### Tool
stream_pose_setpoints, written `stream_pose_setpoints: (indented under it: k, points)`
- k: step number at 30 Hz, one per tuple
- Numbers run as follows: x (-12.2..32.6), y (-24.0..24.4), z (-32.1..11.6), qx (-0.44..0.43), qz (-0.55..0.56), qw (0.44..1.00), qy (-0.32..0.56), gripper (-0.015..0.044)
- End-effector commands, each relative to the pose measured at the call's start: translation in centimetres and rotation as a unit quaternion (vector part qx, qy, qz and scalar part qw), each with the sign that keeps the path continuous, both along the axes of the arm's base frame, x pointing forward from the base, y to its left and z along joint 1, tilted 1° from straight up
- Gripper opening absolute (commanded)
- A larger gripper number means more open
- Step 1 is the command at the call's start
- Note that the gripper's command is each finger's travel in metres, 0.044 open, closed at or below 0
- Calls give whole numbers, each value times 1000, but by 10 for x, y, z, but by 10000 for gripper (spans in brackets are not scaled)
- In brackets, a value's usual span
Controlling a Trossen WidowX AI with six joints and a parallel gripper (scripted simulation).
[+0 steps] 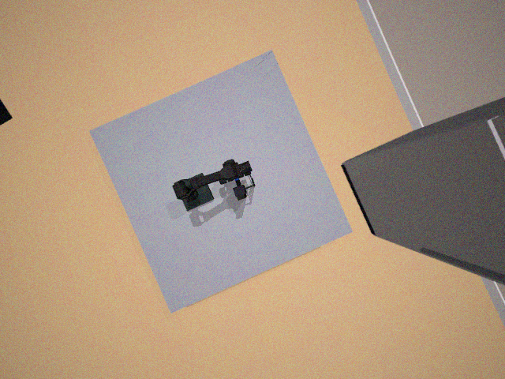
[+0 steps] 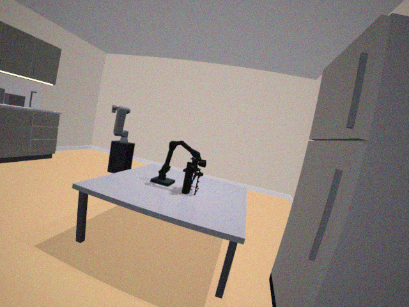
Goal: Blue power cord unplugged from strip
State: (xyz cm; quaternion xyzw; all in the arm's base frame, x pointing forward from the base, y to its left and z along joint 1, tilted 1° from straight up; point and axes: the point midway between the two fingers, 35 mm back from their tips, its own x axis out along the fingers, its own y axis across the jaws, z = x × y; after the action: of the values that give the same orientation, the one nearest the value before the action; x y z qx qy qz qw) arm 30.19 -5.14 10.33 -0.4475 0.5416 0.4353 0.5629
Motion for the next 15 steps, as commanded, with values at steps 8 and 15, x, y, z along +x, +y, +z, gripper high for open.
stream_pose_setpoints:
  k: [8, 15]
  points:
    - [0, 0, 0, 0, 0, 1000, -1, 2]
    - [3, 7, 0, 0, 0, 1000, -1, 0]
